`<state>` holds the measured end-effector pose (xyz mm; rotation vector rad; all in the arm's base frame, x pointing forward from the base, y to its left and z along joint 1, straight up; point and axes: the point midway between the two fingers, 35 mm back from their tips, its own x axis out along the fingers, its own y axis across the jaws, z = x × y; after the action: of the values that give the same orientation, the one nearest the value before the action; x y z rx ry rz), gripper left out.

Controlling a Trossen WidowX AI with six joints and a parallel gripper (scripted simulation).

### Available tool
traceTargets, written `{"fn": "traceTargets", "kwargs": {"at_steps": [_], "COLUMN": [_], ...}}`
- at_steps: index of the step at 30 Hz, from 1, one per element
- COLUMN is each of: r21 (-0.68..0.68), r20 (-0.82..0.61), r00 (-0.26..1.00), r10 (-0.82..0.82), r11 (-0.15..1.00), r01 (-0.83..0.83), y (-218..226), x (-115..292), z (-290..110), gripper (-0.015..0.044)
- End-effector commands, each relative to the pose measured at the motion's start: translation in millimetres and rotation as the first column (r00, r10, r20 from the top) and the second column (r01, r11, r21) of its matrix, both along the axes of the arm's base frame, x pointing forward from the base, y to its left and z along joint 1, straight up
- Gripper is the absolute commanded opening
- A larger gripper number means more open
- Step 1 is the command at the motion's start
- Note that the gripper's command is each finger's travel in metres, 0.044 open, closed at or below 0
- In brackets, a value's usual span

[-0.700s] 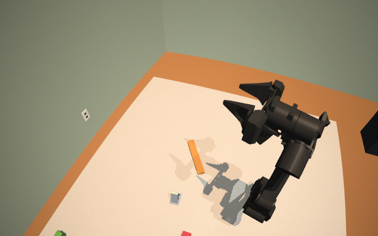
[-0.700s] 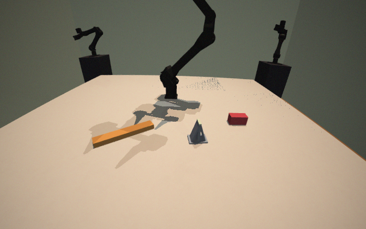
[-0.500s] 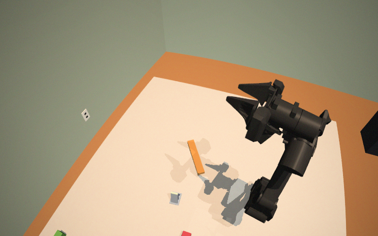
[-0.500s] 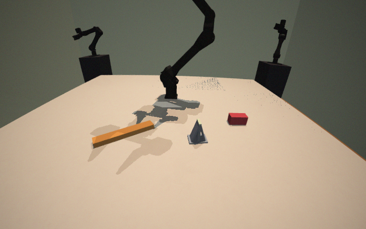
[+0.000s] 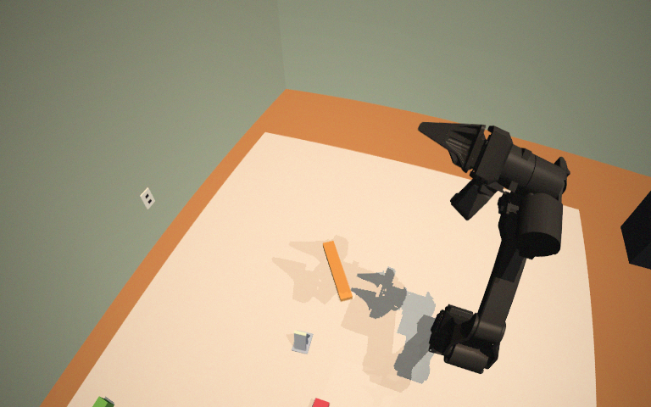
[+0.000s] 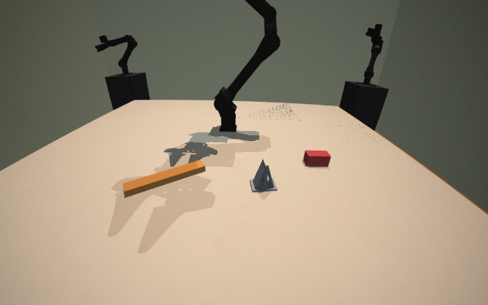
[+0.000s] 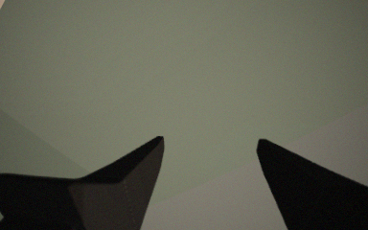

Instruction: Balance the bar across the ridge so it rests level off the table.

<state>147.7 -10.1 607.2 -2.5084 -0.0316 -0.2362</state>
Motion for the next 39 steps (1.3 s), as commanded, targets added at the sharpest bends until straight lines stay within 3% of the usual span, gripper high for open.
{"fn": "traceTargets", "kwargs": {"at_steps": [1,9,19,30,39], "r21": [0.119,0.51,0.794,0.907,0.864], "r20": [0.042,0.2,0.339,0.393,0.358], "r00": [0.998,0.972,0.93,0.914,0.932], "r10": [0.04,0.126,0.145,0.104,-0.048], "r11": [0.992,0.834,0.485,0.116,-0.362], "r01": [-0.044,-0.213,-0.365,-0.404,-0.35], "y": [-15,-71,-131,-171,-231], "x": [-1,2,25,56,109], "z": [6,21,19,-3,-54], "gripper": [0.0315,0.0315,0.0315,0.0315,0.0315]}}
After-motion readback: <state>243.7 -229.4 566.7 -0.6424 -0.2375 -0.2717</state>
